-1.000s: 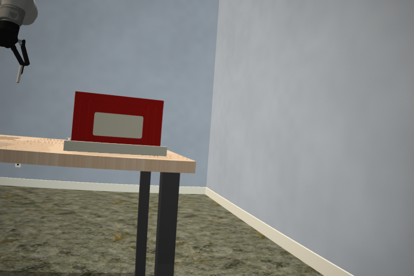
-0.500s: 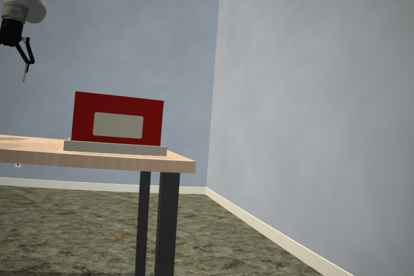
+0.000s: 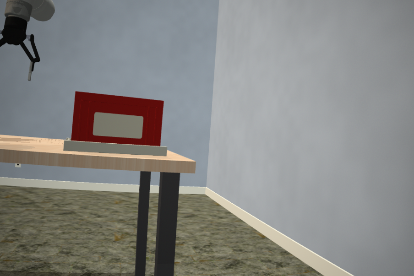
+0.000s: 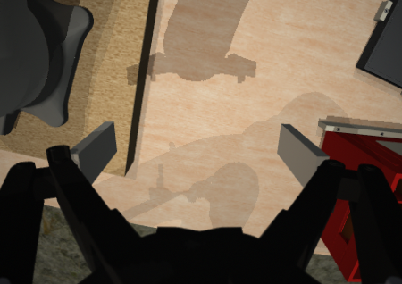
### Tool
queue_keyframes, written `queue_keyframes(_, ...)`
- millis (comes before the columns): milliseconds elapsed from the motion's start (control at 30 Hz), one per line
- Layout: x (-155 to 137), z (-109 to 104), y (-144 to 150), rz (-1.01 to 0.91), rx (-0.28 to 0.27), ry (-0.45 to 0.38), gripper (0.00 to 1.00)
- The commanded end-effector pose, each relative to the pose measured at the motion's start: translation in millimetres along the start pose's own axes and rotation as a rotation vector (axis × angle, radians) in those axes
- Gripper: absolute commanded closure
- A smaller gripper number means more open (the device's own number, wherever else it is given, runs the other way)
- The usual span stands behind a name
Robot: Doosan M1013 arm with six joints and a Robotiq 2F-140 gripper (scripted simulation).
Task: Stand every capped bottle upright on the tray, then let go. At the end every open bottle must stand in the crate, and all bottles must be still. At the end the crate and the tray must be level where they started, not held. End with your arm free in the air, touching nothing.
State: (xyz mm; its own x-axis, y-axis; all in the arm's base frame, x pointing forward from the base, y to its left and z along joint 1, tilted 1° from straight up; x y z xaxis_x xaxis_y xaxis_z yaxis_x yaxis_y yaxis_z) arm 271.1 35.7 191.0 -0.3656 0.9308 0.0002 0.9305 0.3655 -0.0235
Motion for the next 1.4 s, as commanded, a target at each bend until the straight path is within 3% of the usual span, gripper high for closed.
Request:
queue_keyframes(0, -10.7, 0.2, 7.3, 0.031, -0.007, 0.003, 0.0)
queue_keyframes(1367, -103.7, -0.7, 70.5, 0.079, -0.017, 0.007, 0.0)
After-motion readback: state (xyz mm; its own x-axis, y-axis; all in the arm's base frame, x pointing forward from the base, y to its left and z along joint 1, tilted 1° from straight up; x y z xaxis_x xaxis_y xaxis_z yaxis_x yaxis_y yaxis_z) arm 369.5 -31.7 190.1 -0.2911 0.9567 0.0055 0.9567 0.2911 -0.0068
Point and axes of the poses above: the point where the finger pads meet when closed, its own z axis out along the fingers, its own y axis across the jaws, x = y × z, the point moved 2 cm from there along -z, back along the fingers, and after that the axes turned 1 degree about z, right-handed, at the moved point
